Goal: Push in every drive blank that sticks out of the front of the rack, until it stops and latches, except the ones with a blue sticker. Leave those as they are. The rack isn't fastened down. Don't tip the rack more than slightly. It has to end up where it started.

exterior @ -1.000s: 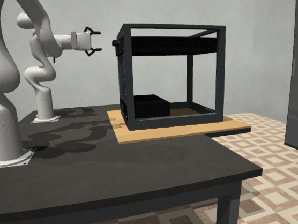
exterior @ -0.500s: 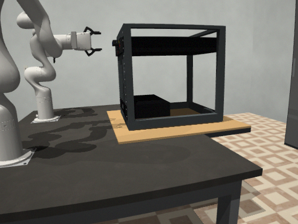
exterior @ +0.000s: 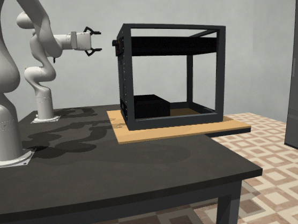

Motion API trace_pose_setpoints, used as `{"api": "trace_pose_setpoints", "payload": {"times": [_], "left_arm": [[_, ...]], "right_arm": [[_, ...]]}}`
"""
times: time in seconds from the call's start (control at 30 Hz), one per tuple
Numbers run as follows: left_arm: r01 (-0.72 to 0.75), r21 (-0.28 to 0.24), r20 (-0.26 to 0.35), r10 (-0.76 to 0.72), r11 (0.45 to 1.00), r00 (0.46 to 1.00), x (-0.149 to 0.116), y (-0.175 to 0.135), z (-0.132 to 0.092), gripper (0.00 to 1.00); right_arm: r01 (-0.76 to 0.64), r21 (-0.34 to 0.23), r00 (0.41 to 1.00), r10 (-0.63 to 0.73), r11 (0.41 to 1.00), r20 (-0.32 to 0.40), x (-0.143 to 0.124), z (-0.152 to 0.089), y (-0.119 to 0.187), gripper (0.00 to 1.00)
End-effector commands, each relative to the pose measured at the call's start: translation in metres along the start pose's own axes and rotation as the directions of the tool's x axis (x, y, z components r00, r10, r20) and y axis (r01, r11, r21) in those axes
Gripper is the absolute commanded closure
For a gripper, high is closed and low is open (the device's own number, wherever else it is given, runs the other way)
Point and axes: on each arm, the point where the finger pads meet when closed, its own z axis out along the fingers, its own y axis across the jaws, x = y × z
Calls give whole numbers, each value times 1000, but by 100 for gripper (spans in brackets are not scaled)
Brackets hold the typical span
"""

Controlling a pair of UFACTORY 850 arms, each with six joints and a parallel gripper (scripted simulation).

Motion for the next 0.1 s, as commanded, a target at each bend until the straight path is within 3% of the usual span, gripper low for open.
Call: {"api": "trace_pose_setpoints", "payload": {"times": [0.0,0.07], "left_arm": [[0,0,-2,0,1000,1000,0,0,-1,0],[0,0,-2,0,1000,1000,0,0,-1,0]], "right_arm": [[-1,1,1000,1,1000,0,0,0,-1,0],[-1,1,1000,1,1000,0,0,0,-1,0]]}}
